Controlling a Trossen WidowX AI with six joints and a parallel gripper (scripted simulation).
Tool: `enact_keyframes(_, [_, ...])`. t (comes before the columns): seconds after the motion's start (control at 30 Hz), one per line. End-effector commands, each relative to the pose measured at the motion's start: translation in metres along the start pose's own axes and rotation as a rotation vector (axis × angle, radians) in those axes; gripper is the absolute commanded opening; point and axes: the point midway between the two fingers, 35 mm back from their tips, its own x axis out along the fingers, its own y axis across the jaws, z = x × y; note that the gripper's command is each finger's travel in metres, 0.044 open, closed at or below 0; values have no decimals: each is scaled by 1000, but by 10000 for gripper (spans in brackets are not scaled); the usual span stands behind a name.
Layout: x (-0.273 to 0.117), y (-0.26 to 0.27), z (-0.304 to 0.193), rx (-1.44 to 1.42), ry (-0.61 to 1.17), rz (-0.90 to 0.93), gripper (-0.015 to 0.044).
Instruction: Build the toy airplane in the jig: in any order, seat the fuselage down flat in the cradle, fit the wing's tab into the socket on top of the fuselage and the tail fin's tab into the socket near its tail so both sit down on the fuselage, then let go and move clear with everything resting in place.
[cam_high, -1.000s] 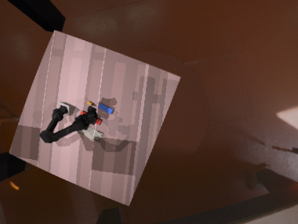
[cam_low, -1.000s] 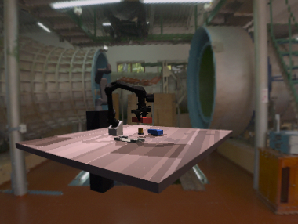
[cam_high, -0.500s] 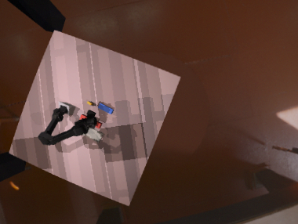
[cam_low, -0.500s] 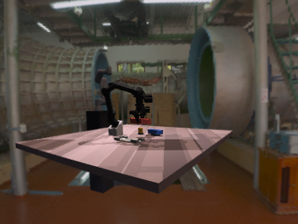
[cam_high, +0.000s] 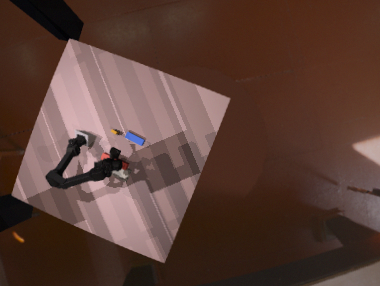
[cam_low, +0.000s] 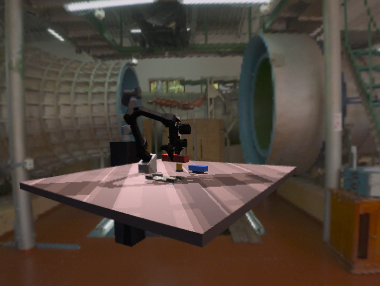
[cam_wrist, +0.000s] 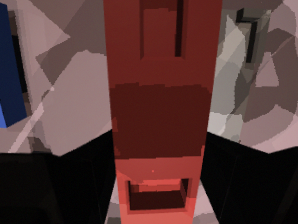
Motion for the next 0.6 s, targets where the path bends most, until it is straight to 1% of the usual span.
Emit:
enact_keyframes(0.0, [2,-10,1,-4,-10,0,0])
enact_keyframes(0.57, [21,-62,-6,-20,-11,-16,0])
